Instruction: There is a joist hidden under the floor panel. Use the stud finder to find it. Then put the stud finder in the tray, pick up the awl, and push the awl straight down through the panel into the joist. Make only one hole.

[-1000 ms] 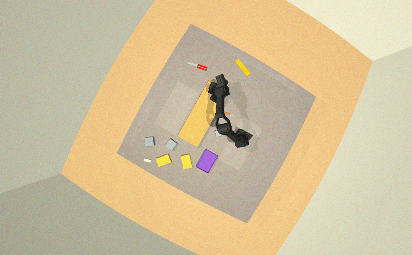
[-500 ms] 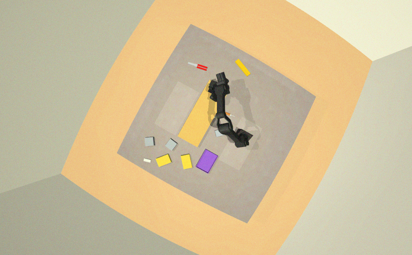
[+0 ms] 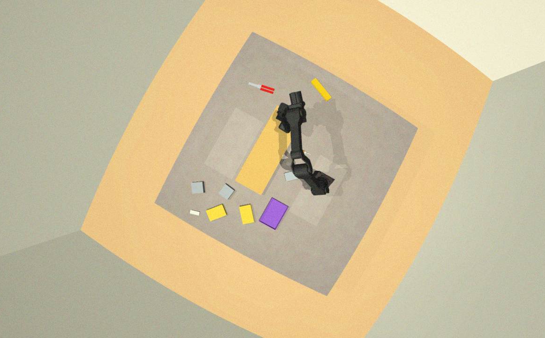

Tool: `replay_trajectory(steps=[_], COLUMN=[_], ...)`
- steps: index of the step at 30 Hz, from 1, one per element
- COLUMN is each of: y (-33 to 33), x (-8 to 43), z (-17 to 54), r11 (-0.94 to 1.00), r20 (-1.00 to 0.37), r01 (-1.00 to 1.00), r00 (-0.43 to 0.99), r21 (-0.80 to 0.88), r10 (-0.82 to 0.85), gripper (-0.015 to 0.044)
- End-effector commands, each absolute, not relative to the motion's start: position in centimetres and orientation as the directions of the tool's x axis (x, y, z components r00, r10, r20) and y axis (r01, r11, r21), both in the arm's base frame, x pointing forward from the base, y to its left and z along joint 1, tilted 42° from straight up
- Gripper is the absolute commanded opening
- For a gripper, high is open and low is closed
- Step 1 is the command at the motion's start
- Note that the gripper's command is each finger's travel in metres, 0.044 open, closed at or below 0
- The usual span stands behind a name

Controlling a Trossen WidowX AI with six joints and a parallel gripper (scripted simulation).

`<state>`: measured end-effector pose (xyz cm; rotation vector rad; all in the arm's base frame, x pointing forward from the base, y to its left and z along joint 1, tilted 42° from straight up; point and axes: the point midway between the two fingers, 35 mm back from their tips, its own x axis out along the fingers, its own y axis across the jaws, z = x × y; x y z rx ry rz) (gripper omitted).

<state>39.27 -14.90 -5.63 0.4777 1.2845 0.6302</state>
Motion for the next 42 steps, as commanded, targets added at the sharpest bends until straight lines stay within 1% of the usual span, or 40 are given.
replay_trajectory(steps=[1, 11, 21, 31, 42], y=[-14.3, -8.9, -2.9, 3.1, 9.2], x=[39.6, 41.2, 41.4, 40.0, 36.8], z=[-4.6, 0.5, 5.6, 10.2, 14.8], r11=[0.743, 0.727, 0.681, 0.607, 0.495], r20=[-0.728, -0.735, -0.733, -0.724, -0.705], r01=[-0.193, -0.347, -0.499, -0.639, -0.773], r00=[0.152, 0.138, 0.125, 0.110, 0.088], r21=[0.641, 0.593, 0.536, 0.473, 0.397], r10=[0.668, 0.664, 0.668, 0.681, 0.703], gripper=[0.0000, 0.0000, 0.0000, 0.0000, 0.0000])
